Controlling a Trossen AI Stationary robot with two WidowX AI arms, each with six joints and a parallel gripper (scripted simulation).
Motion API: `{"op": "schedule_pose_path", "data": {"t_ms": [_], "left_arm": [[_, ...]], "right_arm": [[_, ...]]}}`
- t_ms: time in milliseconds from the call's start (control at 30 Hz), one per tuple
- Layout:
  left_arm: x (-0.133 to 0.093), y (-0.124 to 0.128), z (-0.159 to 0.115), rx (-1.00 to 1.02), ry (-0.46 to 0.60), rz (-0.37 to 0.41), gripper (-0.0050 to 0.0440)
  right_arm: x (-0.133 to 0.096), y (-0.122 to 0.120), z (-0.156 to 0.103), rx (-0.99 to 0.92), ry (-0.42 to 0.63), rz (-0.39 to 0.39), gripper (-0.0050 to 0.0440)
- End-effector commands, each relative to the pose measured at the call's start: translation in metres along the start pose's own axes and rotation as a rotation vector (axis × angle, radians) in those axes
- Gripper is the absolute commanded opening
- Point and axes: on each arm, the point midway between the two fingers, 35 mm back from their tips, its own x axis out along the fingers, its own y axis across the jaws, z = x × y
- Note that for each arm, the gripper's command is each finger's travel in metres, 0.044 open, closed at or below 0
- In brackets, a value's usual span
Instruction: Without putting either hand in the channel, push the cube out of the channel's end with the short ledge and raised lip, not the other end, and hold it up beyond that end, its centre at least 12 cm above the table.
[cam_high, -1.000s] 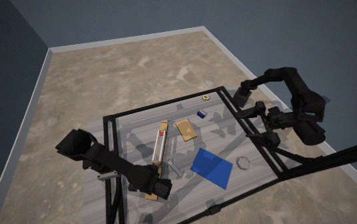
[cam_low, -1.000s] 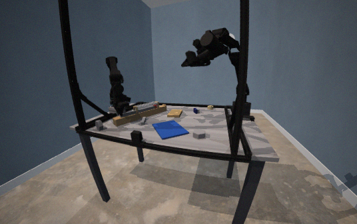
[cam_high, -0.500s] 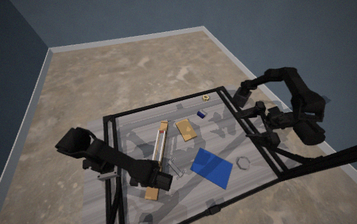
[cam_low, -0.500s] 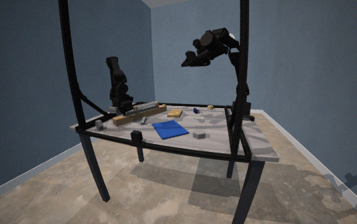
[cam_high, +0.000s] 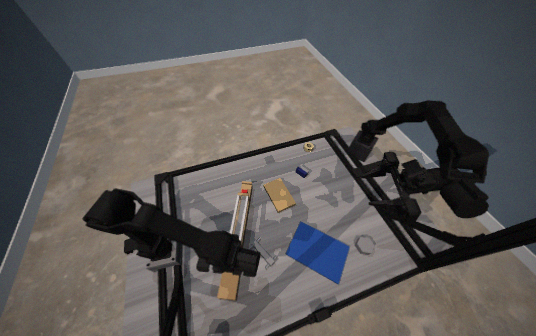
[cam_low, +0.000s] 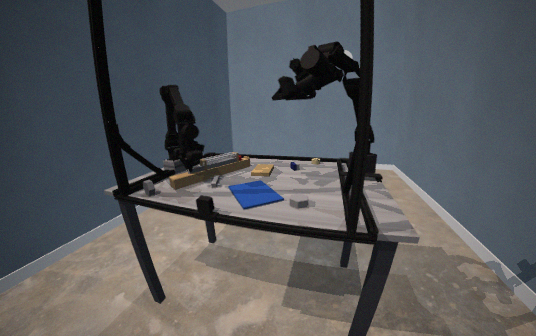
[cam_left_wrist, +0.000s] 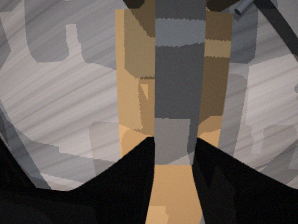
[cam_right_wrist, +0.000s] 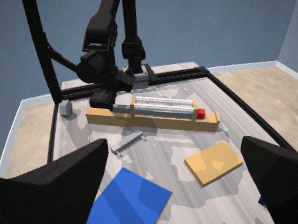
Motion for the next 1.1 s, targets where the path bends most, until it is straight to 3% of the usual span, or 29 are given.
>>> {"op": "schedule_pose_path", "data": {"t_ms": [0, 567, 800, 1067], "left_arm": [[0.0, 0.001, 0.004, -0.001, -0.003, 0.0, 0.004], [0.0, 0.001, 0.028, -0.001, -0.003, 0.0, 0.004], [0.0, 0.0, 0.025, -0.002, 0.0, 0.0, 0.02], [0.0, 0.0, 0.025, -0.002, 0.0, 0.0, 0.02]], "right_arm": [[0.0, 0.0, 0.001, 0.001, -0.004, -0.001, 0.04], [0.0, 0.0, 0.001, 0.001, -0.004, -0.001, 0.04], [0.0, 0.0, 0.001, 0.001, -0.004, -0.001, 0.04], [0.0, 0.0, 0.001, 0.001, -0.004, -0.001, 0.04]]}}
